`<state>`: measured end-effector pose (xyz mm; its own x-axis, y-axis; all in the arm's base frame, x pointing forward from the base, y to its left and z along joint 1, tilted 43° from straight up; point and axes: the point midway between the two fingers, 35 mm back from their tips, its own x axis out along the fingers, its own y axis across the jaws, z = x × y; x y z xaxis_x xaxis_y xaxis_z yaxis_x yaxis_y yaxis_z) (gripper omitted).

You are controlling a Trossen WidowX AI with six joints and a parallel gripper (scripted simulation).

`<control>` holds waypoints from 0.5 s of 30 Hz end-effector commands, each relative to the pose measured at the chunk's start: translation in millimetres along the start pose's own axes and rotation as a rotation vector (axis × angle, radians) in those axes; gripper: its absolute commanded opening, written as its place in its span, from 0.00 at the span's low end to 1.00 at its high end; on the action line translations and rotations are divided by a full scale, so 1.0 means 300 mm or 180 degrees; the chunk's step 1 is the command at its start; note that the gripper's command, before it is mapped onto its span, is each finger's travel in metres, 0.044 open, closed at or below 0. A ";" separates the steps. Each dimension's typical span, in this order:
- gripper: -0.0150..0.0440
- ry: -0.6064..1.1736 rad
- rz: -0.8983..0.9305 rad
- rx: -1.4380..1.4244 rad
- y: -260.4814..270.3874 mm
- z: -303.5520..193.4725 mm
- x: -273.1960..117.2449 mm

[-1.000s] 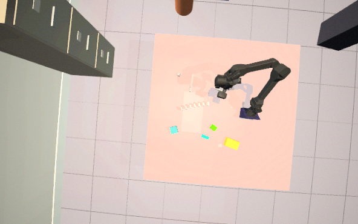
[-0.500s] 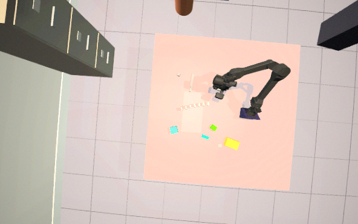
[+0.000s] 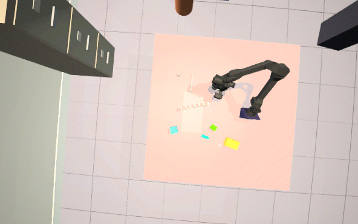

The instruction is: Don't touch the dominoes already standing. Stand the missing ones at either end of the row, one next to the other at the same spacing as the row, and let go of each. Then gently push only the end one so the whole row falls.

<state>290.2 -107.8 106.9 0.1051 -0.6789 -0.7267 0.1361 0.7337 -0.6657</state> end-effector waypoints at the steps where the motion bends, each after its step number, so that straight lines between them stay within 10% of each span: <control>1: 1.00 -0.0002 0.0003 -0.0022 0.002 0.000 0.008; 15: 0.47 -0.0002 0.0003 -0.0022 0.002 0.000 0.008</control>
<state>290.1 -109.0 105.4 0.1047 -0.6796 -0.7260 0.1351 0.7330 -0.6667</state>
